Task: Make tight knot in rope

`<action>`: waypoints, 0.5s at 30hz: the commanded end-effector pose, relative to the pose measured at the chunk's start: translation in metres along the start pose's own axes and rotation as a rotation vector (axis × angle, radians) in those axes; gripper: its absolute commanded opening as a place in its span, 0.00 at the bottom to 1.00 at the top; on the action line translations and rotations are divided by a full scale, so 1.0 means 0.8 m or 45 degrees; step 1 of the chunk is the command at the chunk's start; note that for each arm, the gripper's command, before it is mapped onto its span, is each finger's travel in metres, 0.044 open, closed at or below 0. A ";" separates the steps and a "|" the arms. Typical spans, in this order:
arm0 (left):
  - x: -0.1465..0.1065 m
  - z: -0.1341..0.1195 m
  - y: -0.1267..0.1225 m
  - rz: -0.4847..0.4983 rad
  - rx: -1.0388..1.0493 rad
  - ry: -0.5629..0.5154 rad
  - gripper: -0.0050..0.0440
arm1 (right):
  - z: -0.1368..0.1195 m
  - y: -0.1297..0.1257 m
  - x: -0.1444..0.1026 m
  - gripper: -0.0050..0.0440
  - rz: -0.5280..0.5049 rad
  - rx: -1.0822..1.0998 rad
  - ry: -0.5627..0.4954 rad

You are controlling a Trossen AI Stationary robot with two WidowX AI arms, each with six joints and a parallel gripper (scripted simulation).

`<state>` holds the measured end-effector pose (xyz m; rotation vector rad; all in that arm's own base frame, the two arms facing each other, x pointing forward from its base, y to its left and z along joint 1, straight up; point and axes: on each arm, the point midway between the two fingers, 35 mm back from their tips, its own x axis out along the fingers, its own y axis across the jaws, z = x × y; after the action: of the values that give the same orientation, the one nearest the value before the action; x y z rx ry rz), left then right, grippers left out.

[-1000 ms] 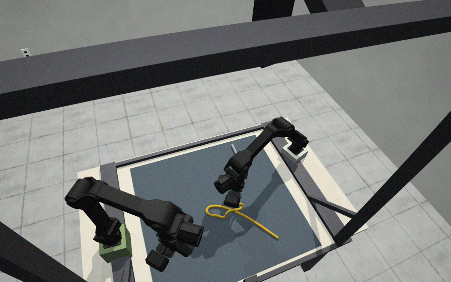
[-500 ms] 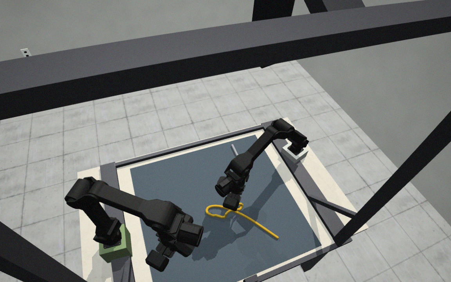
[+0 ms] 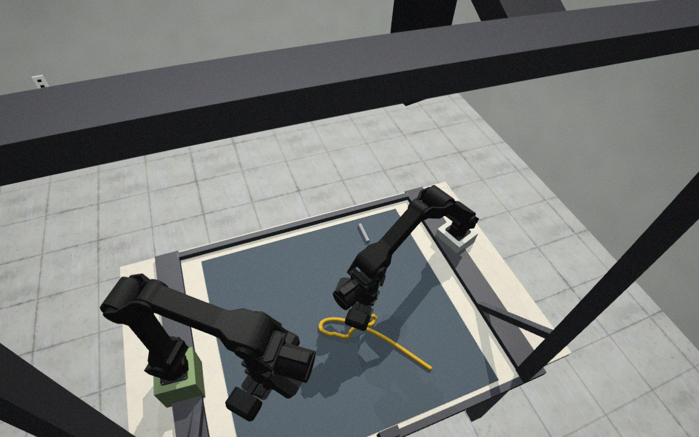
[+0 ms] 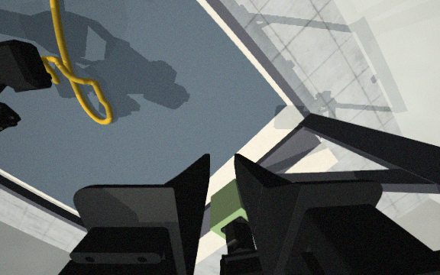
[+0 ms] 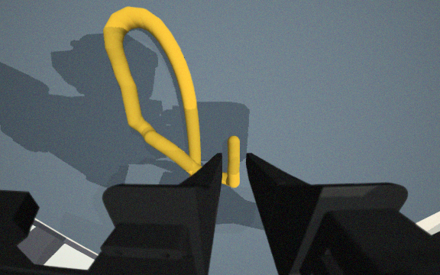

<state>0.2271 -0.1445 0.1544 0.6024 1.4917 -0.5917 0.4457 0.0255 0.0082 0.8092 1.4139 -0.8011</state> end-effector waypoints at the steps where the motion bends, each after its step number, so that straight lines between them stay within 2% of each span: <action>1: -0.006 0.000 0.001 0.009 -0.003 -0.020 0.31 | 0.002 0.004 -0.007 0.31 0.025 0.003 -0.017; 15: -0.006 0.000 0.001 0.009 -0.003 -0.020 0.31 | 0.002 0.004 0.014 0.31 0.025 0.003 -0.017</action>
<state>0.2271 -0.1445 0.1544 0.6024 1.4917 -0.5917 0.4475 0.0256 -0.0055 0.8115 1.4082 -0.7975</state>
